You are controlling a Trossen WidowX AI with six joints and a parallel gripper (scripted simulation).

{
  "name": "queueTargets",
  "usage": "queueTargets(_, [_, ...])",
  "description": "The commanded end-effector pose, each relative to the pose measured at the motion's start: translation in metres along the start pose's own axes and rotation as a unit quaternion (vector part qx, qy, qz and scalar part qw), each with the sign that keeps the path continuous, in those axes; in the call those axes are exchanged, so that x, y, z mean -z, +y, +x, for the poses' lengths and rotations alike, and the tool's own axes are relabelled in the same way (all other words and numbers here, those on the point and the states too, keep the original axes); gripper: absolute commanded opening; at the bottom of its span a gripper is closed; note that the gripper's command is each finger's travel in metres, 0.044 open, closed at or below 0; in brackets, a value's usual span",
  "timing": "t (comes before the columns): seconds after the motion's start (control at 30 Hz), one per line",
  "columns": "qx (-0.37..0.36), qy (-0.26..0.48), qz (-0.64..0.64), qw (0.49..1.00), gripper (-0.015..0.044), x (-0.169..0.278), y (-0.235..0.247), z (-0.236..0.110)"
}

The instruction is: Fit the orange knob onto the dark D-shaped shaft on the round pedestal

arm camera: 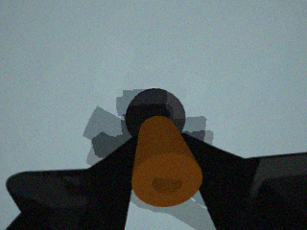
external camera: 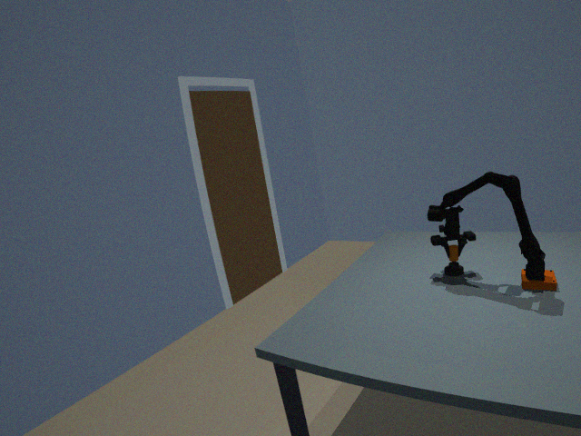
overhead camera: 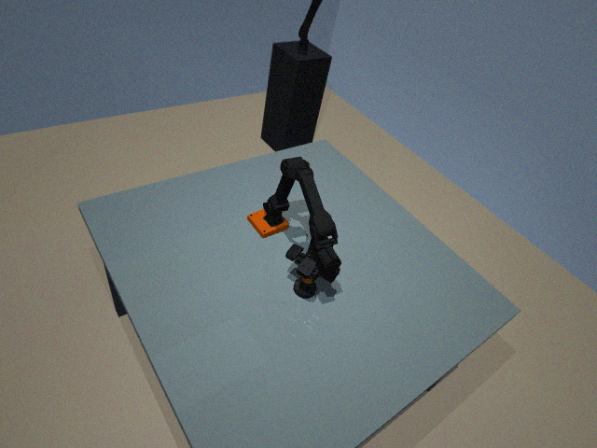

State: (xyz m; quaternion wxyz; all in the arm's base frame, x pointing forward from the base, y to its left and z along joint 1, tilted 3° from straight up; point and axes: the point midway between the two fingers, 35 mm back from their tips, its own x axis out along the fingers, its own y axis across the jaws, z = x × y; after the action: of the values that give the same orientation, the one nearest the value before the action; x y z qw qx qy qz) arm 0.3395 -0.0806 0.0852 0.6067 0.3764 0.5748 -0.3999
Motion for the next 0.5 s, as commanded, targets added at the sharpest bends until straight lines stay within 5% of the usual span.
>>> queueTargets(0.0, [0.000, -0.001, 0.004, 1.000, 0.0000, -0.0007, 0.0000, 0.0006])
queueTargets(0.47, [0.000, -0.001, 0.004, 1.000, 0.0000, -0.0006, 0.0003, -0.0028])
